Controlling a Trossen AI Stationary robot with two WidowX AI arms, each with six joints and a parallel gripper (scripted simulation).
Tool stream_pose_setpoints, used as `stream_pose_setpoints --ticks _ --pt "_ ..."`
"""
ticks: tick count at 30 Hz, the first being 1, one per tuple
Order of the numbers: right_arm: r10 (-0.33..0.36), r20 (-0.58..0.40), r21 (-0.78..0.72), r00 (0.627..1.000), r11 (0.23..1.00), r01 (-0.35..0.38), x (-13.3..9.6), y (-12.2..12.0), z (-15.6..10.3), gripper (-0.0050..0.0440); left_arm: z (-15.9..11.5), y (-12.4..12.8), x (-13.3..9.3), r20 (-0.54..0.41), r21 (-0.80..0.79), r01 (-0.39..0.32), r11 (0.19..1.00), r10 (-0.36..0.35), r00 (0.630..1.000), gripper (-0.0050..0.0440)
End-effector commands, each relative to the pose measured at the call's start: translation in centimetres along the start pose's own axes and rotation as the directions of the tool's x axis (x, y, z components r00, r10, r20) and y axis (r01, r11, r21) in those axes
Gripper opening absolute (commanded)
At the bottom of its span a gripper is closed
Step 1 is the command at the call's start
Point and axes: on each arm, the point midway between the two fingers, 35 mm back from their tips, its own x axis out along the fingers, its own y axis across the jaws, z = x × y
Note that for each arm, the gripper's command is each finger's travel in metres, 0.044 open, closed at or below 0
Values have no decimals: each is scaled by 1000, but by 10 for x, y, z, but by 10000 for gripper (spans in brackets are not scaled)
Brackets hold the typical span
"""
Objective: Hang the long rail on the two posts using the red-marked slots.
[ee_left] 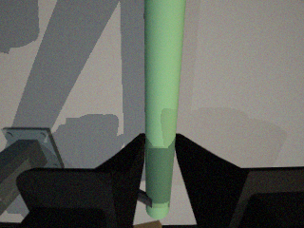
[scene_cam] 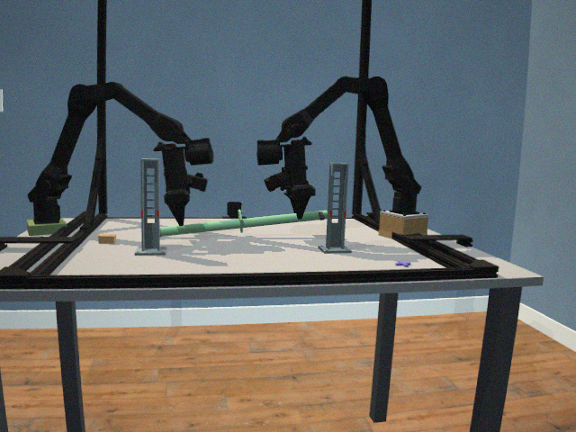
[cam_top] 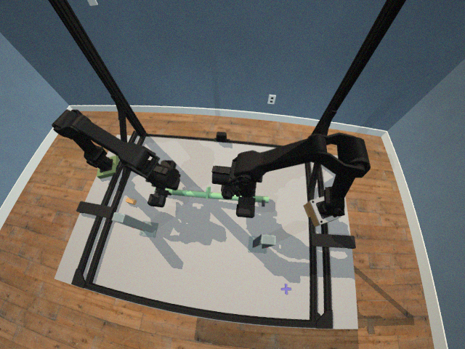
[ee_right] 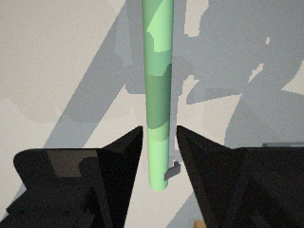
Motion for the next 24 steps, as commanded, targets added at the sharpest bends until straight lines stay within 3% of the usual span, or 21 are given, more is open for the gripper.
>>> stream_pose_setpoints --ticks 1,11,15,24 --pt "7 -14 -2 1000 1000 -7 11 1 -4 160 1 0 -1 4 -1 -1 1000 1 1000 0" --pt "7 -14 -2 1000 1000 -7 20 1 -5 160 1 0 -1 4 -1 -1 1000 1 1000 0" --pt "7 -14 -2 1000 1000 -7 21 1 -3 64 1 0 -1 4 -1 -1 1000 1 1000 0" --pt "7 -14 -2 1000 1000 -7 21 1 -3 0 1 0 -1 4 -1 -1 1000 1 1000 0"
